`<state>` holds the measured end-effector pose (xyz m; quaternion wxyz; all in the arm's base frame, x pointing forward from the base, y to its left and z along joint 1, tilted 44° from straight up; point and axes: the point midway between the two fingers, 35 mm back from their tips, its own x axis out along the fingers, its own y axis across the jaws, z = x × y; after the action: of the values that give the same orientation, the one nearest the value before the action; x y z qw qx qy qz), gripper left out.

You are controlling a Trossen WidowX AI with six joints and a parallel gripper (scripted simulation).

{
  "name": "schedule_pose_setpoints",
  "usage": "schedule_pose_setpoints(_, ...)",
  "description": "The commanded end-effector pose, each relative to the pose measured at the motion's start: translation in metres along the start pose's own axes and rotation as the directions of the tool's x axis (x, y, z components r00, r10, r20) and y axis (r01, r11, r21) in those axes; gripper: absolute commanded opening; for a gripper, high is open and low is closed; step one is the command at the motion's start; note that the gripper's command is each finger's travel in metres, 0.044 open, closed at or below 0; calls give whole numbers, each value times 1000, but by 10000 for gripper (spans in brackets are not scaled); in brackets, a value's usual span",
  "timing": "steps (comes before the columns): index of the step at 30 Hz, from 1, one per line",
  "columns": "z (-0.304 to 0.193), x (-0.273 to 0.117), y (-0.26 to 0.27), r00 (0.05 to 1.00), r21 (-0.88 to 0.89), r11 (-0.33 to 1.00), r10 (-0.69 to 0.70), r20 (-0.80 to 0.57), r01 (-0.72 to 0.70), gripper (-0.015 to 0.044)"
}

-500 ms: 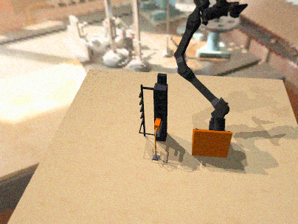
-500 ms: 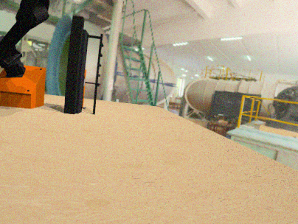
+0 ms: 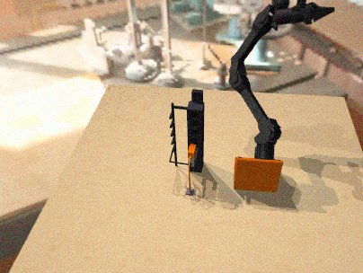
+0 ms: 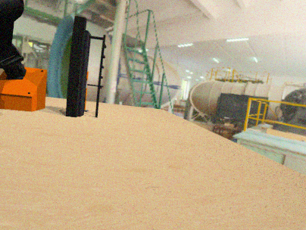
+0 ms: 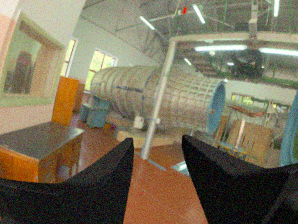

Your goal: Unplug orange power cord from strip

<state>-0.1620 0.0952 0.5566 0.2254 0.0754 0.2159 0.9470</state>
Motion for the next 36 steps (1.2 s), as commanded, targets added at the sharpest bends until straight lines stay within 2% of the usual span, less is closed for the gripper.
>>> schedule_pose_setpoints(1,-5,24,-49,980,-32,980,-196,-18,196,160)
schedule_pose_setpoints(6,-10,40,-108,917,-58,918,-395,-49,392,160)
schedule_pose_setpoints(9,-16,47,-158,841,-78,845,-535,-87,529,160)
schedule_pose_setpoints(15,-30,34,-257,629,-121,651,-757,-178,749,160)
schedule_pose_setpoints(20,-43,-1,-326,431,-145,474,-867,-248,869,160)
schedule_pose_setpoints(28,-75,-77,-411,120,-207,216,-911,-394,954,160)
schedule_pose_setpoints(36,-136,-191,-475,-201,-316,3,-766,-610,949,160)
